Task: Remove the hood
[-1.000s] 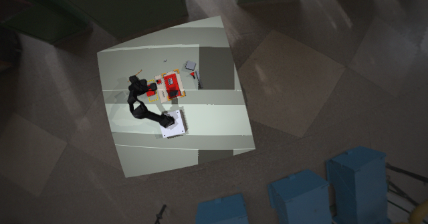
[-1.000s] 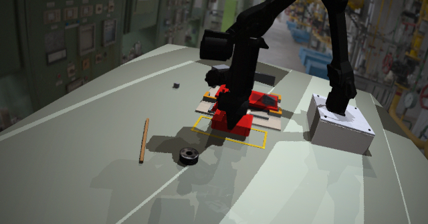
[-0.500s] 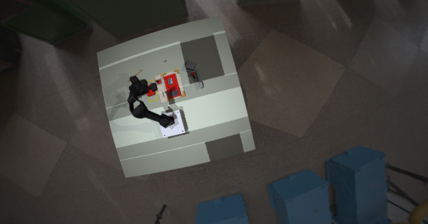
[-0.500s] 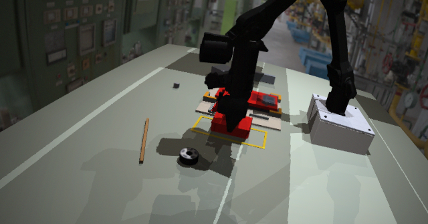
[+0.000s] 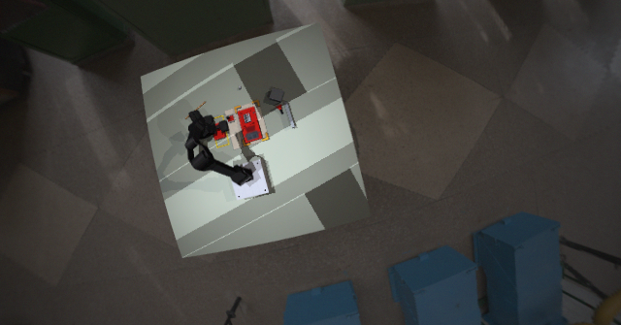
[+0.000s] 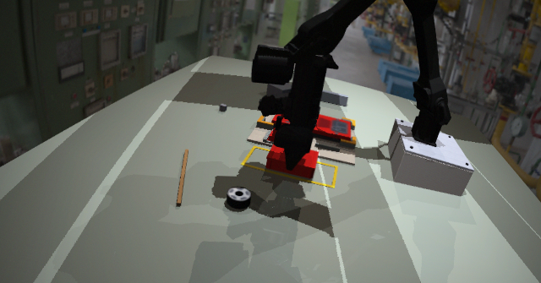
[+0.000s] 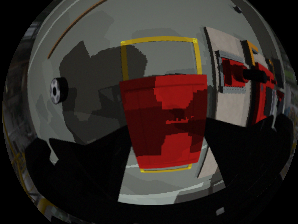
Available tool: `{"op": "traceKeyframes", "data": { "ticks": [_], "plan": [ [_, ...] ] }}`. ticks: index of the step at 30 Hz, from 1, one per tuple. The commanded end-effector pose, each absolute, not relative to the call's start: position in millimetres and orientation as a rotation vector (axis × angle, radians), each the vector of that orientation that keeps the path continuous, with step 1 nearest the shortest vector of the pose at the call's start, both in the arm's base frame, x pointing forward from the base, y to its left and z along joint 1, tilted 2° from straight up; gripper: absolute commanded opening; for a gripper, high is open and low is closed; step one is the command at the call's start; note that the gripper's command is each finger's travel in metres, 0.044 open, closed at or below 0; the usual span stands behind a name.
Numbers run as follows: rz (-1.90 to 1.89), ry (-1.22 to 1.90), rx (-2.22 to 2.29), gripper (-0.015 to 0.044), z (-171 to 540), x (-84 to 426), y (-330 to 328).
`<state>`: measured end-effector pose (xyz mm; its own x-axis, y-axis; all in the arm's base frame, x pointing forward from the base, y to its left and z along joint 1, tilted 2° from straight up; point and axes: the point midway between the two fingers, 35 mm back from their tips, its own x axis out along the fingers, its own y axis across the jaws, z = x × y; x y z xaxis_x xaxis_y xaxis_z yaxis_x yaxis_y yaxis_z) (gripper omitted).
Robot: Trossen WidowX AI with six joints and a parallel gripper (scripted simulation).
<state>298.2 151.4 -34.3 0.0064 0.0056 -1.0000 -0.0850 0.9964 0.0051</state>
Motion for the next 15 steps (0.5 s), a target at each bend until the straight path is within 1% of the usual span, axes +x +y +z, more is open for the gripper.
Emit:
{"op": "traceKeyframes", "data": {
  "ticks": [1, 4, 15],
  "plan": [
    [0.065, 1.568, -0.061, 0.0, -37.9, 297.5, 151.0],
    [0.065, 1.568, -0.061, 0.0, -37.9, 297.5, 151.0],
    [0.07, 1.565, -0.063, 0.0289, -35.7, 297.9, 151.3]
  ]
}}
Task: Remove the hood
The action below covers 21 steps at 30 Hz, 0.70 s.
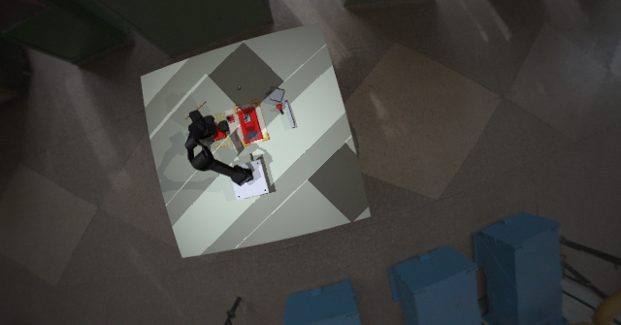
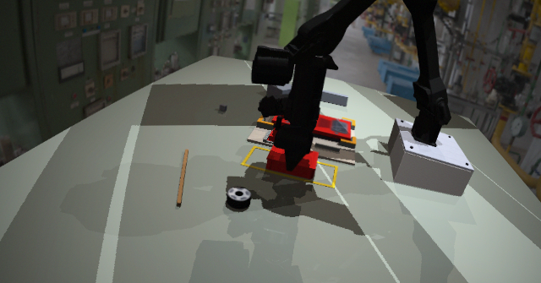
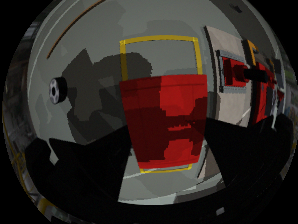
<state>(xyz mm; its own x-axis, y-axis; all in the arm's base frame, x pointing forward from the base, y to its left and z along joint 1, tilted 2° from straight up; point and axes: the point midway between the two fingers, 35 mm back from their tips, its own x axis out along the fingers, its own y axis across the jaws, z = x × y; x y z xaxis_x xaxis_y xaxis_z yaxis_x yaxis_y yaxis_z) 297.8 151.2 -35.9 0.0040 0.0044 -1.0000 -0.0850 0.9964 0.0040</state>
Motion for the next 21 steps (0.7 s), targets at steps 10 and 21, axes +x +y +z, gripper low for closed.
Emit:
{"op": "traceKeyframes", "data": {
  "ticks": [10, 21],
  "plan": [
    [0.069, 1.568, -0.064, 0.044, -8.7, 300.2, 152.3],
    [0.068, 1.574, -0.066, 0.044, 37.1, 298.8, 151.5]
  ]
}}
